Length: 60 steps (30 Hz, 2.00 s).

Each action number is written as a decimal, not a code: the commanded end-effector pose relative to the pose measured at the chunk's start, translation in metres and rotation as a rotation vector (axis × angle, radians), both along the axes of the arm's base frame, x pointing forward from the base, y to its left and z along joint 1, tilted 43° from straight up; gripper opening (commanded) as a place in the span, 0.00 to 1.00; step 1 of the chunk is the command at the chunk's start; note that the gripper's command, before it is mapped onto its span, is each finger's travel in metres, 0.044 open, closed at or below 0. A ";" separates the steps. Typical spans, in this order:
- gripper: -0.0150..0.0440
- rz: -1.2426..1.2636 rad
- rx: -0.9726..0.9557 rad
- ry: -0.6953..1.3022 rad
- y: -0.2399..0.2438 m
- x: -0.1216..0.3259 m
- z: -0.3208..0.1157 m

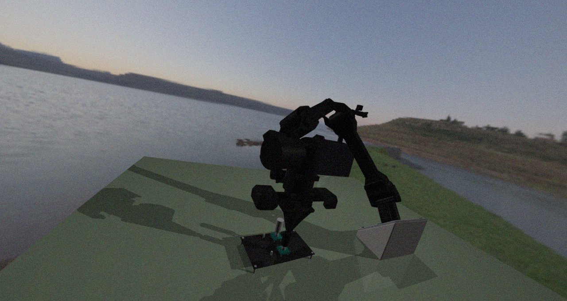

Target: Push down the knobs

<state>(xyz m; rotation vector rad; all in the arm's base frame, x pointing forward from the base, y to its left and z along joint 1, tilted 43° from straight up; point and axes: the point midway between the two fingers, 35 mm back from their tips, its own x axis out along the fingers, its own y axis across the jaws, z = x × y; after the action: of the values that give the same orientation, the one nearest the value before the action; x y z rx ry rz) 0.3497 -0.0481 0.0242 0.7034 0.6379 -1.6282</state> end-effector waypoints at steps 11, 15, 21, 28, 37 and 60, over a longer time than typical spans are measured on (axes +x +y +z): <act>0.25 0.005 -0.004 0.008 -0.003 -0.001 -0.004; 0.25 0.005 -0.004 0.008 -0.004 -0.001 -0.005; 0.25 0.005 -0.004 0.008 -0.003 -0.001 -0.004; 0.25 0.005 -0.004 0.008 -0.003 -0.001 -0.003; 0.25 0.005 -0.004 0.008 -0.004 -0.001 -0.005; 0.25 0.005 -0.004 0.008 -0.005 -0.001 -0.006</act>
<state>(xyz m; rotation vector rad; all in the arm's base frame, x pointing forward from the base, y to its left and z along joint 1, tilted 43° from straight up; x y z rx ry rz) 0.3486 -0.0517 0.0199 0.6998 0.6387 -1.6272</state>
